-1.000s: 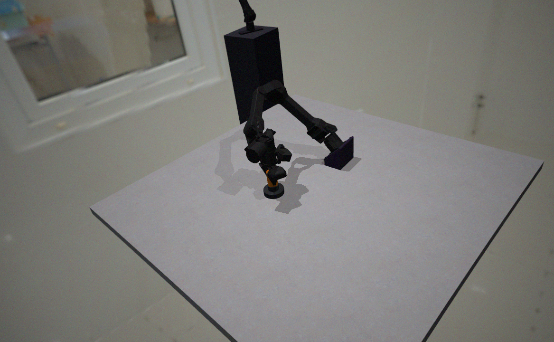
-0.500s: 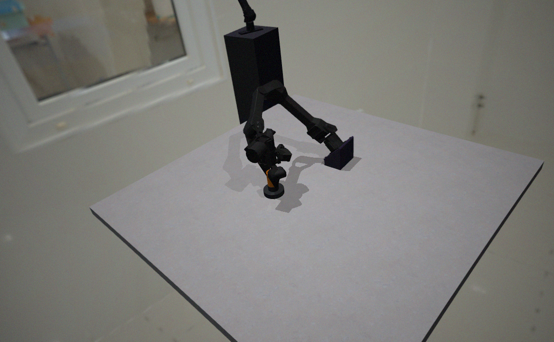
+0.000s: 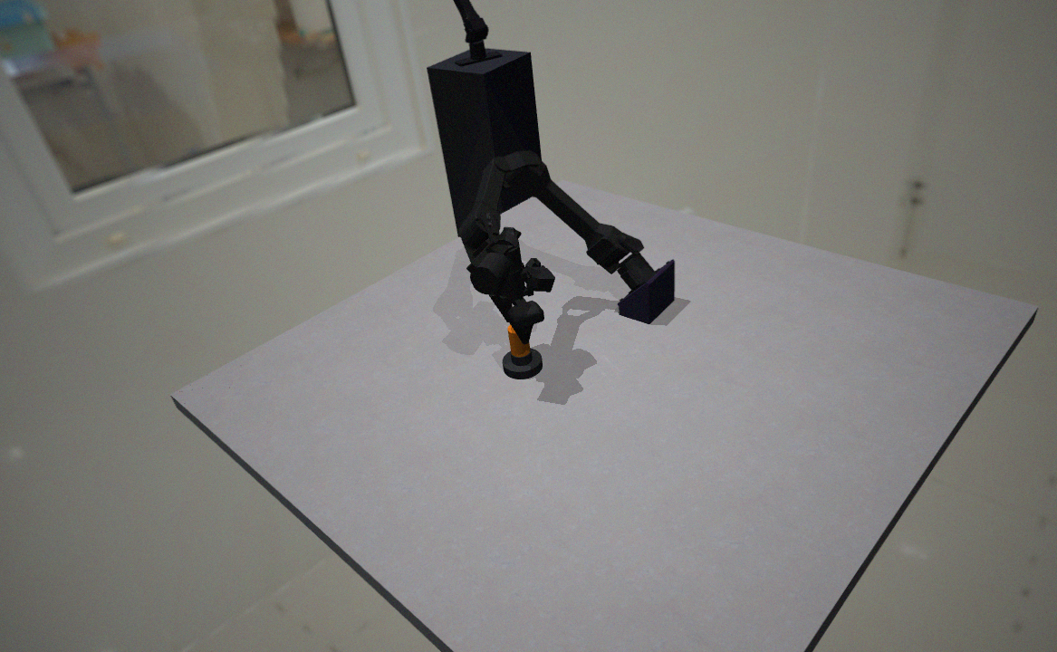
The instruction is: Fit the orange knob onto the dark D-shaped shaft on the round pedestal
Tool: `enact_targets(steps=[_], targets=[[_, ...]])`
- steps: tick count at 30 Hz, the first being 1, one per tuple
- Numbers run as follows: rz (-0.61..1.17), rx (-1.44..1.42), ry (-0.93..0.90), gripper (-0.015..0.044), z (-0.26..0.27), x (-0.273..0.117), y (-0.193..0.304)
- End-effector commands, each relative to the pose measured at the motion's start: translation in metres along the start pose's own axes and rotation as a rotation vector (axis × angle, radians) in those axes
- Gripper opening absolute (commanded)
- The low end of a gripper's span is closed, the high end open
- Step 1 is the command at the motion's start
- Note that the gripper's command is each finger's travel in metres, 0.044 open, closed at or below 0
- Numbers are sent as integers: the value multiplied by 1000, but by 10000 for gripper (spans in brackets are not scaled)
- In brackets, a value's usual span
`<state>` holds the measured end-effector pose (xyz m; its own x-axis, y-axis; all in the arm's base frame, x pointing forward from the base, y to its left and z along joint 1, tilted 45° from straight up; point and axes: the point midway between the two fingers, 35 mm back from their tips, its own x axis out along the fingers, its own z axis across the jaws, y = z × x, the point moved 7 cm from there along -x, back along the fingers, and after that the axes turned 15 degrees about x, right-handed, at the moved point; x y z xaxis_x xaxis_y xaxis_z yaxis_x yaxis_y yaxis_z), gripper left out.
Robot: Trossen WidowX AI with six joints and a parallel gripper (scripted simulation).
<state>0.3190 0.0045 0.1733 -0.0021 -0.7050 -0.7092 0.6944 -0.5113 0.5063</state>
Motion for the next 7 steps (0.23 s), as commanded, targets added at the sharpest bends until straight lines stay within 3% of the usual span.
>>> enact_targets(steps=[1, 7], targets=[[1, -3, 2, 440, 0, -48, -1], [2, -7, -1, 440, -2, -55, 0]])
